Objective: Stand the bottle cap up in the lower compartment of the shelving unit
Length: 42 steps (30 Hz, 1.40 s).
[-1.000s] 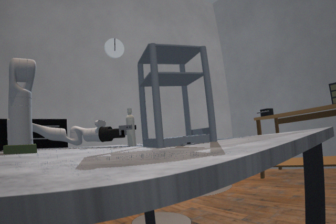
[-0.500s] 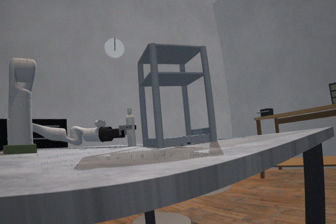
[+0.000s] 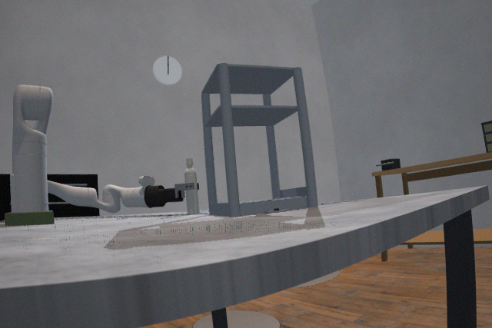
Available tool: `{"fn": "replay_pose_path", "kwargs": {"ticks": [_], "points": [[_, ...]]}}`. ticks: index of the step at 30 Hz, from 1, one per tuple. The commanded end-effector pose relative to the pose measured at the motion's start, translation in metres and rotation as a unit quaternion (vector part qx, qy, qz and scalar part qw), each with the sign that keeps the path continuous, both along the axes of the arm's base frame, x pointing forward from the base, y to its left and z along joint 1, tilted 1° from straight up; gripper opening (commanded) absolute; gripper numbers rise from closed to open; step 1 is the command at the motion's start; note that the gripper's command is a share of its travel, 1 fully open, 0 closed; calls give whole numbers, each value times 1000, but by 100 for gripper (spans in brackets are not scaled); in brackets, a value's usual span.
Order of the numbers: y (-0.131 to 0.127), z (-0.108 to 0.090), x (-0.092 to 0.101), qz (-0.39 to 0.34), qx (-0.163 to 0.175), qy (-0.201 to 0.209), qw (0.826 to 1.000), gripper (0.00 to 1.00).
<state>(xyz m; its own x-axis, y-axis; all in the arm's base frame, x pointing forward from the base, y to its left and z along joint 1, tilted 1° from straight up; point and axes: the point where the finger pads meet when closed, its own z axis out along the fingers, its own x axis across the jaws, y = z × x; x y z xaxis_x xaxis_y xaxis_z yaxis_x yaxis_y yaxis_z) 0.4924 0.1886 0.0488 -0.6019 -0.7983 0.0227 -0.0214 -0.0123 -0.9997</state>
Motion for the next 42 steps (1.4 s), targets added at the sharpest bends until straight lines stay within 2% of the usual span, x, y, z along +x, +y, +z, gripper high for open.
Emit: {"fn": "replay_pose_path", "kwargs": {"ticks": [1, 32, 42], "points": [[0, 1, 0, 0, 0, 0, 1000, 0], [0, 1, 0, 0, 0, 0, 1000, 0], [0, 12, 0, 0, 0, 0, 1000, 0]]}}
